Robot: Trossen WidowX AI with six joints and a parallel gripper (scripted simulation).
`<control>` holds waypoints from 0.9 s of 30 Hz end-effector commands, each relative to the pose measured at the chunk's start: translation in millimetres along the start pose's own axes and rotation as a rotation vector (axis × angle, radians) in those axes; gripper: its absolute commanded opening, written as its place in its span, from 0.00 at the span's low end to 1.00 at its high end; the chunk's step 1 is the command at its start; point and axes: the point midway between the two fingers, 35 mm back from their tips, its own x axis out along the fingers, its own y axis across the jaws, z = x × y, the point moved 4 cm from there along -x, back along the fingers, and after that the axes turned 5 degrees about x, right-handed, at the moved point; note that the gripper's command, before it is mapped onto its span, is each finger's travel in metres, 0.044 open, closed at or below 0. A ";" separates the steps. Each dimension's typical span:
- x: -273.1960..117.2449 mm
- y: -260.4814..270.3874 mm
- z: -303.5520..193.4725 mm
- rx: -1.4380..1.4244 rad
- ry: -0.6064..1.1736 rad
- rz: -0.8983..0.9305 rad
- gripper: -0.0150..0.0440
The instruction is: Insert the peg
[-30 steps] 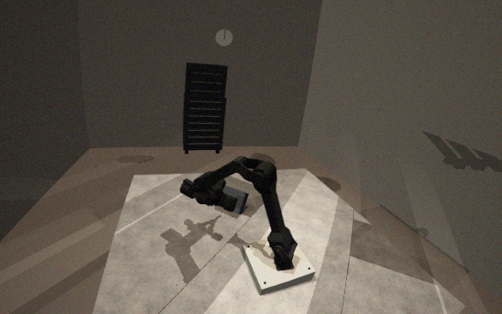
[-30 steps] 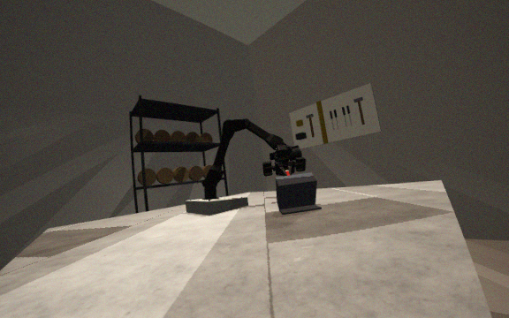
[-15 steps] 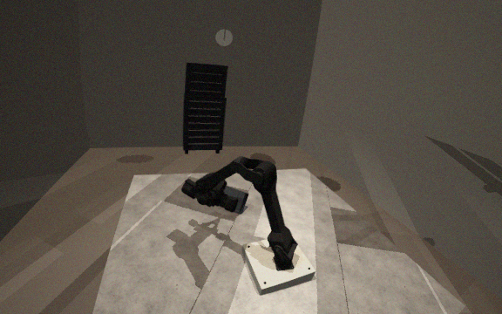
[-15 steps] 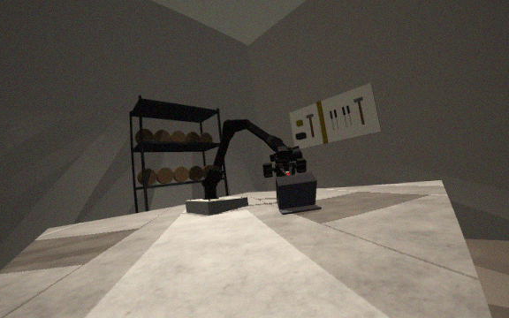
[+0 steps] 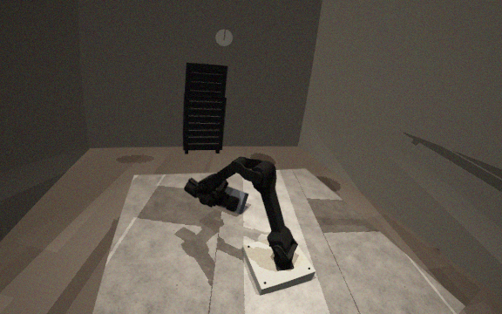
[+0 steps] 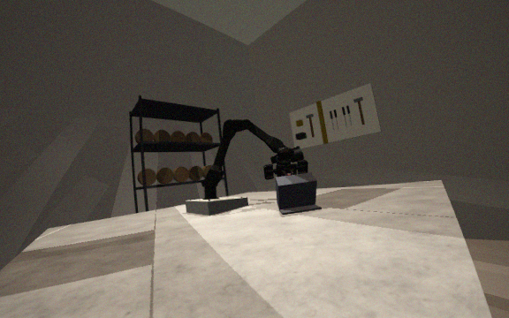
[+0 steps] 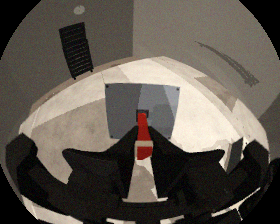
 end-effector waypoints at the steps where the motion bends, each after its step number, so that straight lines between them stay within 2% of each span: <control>1: 3.1 -1.0 -1.1 -0.006 0.001 -0.002 0.25; 27: 4.6 -1.5 -1.6 0.000 0.000 0.000 0.25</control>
